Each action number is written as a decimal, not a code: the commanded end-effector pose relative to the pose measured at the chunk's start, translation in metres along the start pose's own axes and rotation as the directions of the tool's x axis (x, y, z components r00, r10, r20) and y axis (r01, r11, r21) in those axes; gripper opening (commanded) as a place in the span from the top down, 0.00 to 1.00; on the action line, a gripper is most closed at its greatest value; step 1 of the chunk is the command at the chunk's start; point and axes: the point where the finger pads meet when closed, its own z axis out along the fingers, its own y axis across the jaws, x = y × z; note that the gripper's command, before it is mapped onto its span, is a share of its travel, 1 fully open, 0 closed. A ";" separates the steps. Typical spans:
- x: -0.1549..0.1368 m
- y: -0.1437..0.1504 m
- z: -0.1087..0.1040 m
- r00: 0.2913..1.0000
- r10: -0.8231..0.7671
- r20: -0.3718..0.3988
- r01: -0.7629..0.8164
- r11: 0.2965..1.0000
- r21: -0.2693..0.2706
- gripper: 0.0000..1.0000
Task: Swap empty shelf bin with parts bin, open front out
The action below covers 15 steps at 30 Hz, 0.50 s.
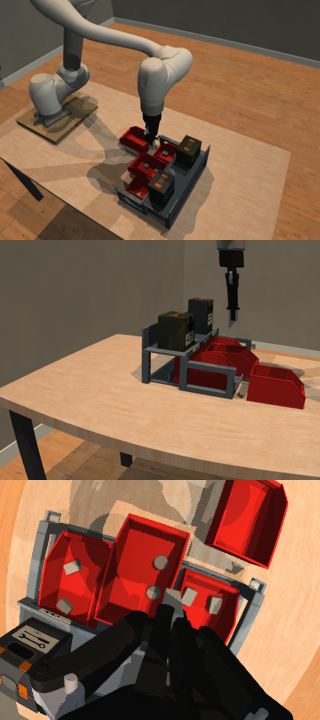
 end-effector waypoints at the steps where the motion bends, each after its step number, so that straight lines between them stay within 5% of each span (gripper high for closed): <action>1: 0.008 -0.003 0.002 0.994 -0.108 0.006 0.108 0.994 -0.001 0.90; 5: 0.031 -0.012 0.008 0.922 -0.386 0.017 0.386 0.922 0.006 0.90; 15: 0.097 -0.030 0.027 0.636 -0.771 0.002 0.771 0.636 0.037 0.90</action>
